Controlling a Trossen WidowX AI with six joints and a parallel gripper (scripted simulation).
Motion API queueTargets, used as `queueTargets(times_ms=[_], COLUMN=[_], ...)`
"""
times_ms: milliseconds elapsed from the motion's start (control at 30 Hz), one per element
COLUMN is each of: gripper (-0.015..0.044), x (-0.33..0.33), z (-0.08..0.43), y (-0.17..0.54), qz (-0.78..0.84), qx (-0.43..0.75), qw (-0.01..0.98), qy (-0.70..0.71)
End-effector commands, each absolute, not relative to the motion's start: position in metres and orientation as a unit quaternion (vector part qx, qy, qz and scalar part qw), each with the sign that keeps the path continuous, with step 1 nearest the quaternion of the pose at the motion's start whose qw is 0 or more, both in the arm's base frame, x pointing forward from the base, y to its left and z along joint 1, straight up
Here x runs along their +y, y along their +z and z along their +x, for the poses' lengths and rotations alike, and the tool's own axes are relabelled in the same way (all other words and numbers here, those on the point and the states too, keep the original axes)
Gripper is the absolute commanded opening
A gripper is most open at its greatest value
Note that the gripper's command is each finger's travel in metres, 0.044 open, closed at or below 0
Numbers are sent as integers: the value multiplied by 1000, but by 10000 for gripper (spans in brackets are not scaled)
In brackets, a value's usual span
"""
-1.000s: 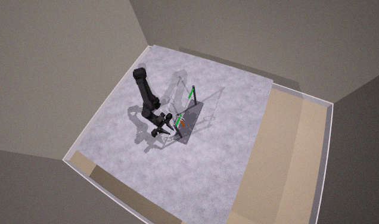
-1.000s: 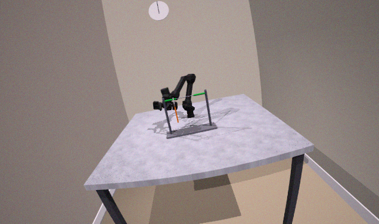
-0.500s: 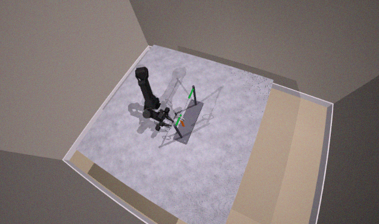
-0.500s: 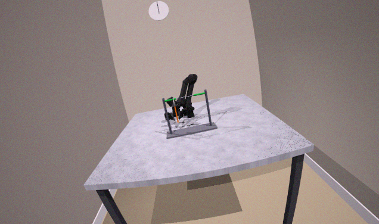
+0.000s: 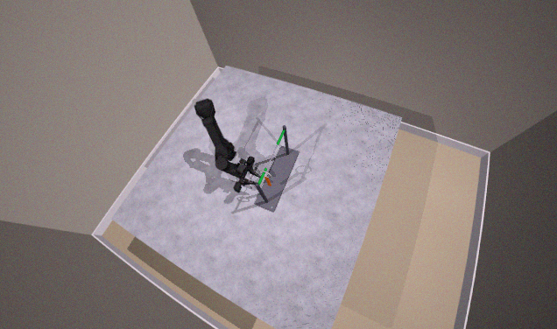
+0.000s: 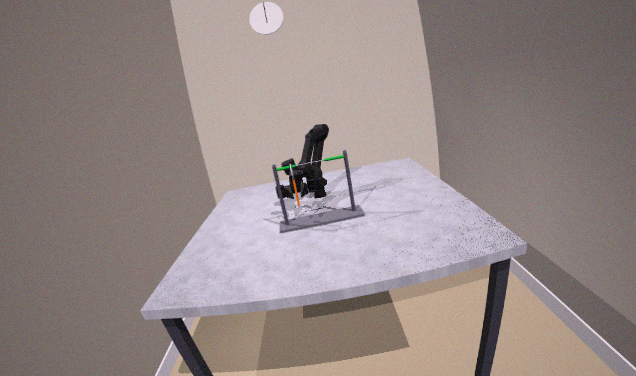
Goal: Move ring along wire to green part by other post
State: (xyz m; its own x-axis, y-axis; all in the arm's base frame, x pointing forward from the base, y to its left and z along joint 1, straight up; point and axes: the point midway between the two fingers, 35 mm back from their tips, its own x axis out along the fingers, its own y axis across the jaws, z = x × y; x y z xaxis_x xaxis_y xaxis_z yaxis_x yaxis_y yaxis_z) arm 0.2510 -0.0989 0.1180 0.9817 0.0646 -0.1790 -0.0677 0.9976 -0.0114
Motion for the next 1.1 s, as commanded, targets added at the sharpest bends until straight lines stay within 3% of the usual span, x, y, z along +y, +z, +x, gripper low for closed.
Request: queueTargets(times_ms=[0, 1067], gripper=[160, 160], x=[-98, -98], z=[259, 302], y=[126, 122], qz=[-8, -8], qx=[82, 82], qw=[996, 996], qy=[31, 31])
